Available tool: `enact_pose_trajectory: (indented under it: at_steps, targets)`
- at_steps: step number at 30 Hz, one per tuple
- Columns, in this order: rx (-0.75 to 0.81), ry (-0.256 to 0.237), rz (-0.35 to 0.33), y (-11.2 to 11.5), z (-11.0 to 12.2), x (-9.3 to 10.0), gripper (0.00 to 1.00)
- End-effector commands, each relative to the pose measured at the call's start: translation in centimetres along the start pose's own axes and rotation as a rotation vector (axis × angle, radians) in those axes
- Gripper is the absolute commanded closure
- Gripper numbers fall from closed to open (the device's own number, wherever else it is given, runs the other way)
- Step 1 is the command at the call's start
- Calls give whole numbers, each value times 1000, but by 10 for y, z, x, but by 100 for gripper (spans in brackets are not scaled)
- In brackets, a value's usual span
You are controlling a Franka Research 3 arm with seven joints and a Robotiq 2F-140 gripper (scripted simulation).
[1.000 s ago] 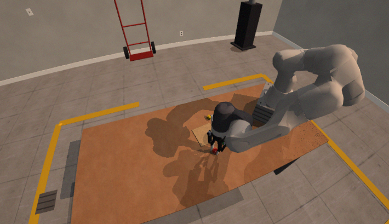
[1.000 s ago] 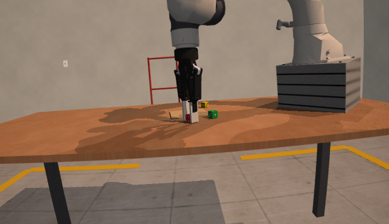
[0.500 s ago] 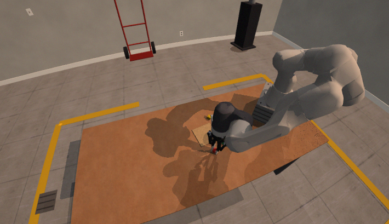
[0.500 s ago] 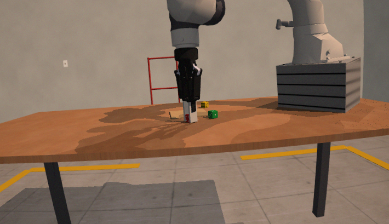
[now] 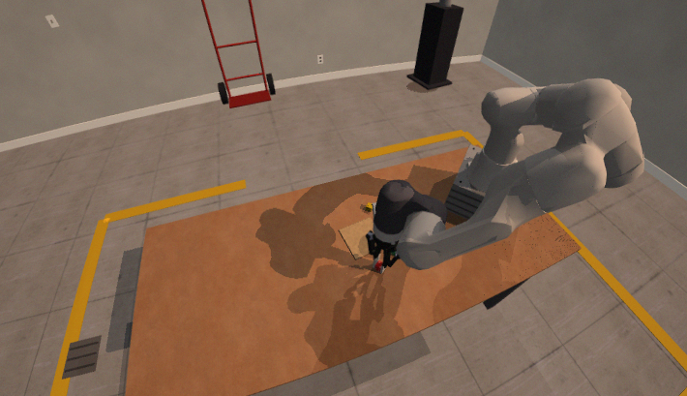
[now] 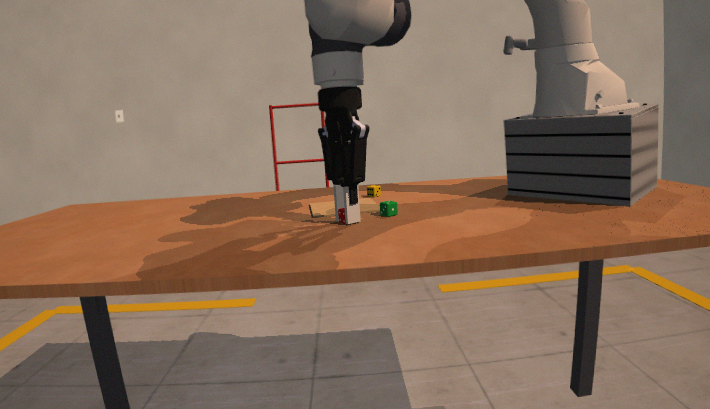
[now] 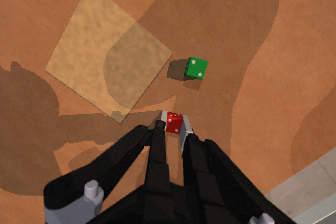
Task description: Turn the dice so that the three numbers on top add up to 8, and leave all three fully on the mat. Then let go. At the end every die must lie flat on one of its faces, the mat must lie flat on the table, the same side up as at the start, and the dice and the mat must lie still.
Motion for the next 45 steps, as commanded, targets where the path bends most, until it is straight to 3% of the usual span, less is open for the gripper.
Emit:
enact_pose_trajectory:
  at_steps: [1, 9, 16, 24, 28, 41, 45]
  targets:
    - [3, -2, -1, 0, -1, -1, 87]
    - [3, -2, -1, 0, -1, 1, 87]
    - [3, -2, -1, 0, -1, 20, 87]
    - [3, -2, -1, 0, -1, 78, 87]
    - [3, -2, -1, 0, -1, 96, 87]
    - [-4, -2, -1, -1, -2, 99, 87]
    - [-196, -2, 0, -27, -40, 101, 87]
Point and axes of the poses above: the point where the finger pads meet when closed, its own x axis back along the fingers, its own z axis across the jaws, y = z × x, the point moved 7 cm from there along x, back along the fingers, and after that the axes turned 10 degrees about -x, right-handed, at the moved point
